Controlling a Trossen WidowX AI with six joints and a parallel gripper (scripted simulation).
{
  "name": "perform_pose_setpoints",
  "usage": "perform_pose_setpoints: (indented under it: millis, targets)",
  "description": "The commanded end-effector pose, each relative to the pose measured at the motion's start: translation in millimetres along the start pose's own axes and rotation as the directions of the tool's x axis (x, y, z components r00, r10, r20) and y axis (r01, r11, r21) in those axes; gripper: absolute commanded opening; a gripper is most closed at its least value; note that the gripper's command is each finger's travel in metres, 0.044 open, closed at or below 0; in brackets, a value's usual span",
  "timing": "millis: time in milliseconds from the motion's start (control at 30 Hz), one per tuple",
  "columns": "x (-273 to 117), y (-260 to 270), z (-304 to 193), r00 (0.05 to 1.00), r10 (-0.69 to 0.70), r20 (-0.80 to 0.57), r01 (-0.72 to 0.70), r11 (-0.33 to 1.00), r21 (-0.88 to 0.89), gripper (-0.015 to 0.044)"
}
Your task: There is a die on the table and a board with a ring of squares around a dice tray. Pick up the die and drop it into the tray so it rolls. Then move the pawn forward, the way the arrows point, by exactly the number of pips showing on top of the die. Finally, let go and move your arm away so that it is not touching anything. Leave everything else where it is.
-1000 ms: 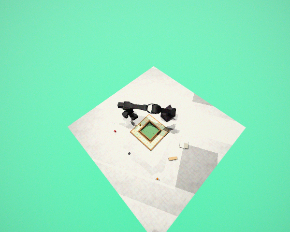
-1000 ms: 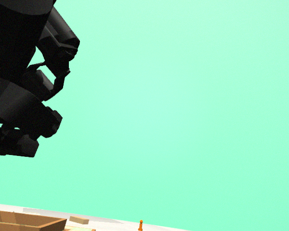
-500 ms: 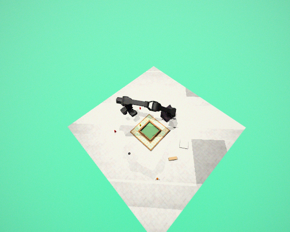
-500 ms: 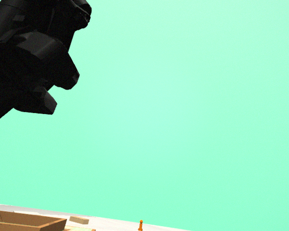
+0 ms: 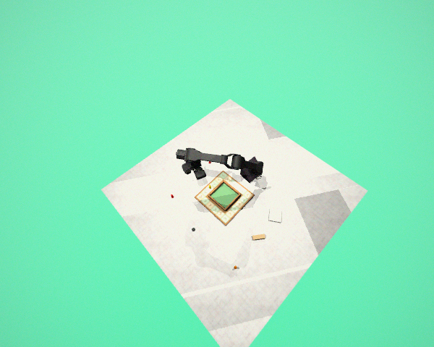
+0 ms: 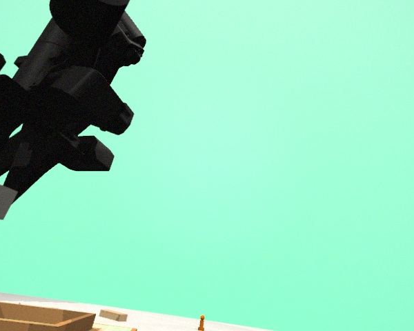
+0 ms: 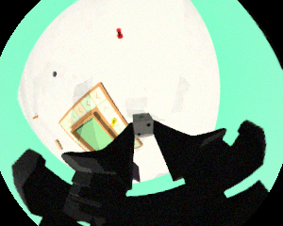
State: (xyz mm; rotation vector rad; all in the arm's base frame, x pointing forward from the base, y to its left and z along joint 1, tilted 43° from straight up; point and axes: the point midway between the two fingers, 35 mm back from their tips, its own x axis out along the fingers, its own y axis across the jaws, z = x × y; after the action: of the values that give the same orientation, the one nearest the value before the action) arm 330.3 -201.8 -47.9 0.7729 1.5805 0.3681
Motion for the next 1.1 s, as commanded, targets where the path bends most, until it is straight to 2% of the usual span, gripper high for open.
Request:
perform_pose_setpoints:
  millis: [0,533,1067]
  targets:
    - [-1.4,20.0,-3.6,1.000,0.001,0.007,-0.002,0.995,0.104,0.0000]
    - [7.2,83.8,-28.1,1.000,-0.001,0.008,-0.003,0.896,0.445,0.0000]
    - [23.2,142.2,-68.3,1.000,0.007,0.004,-0.008,0.626,0.780,0.0000]
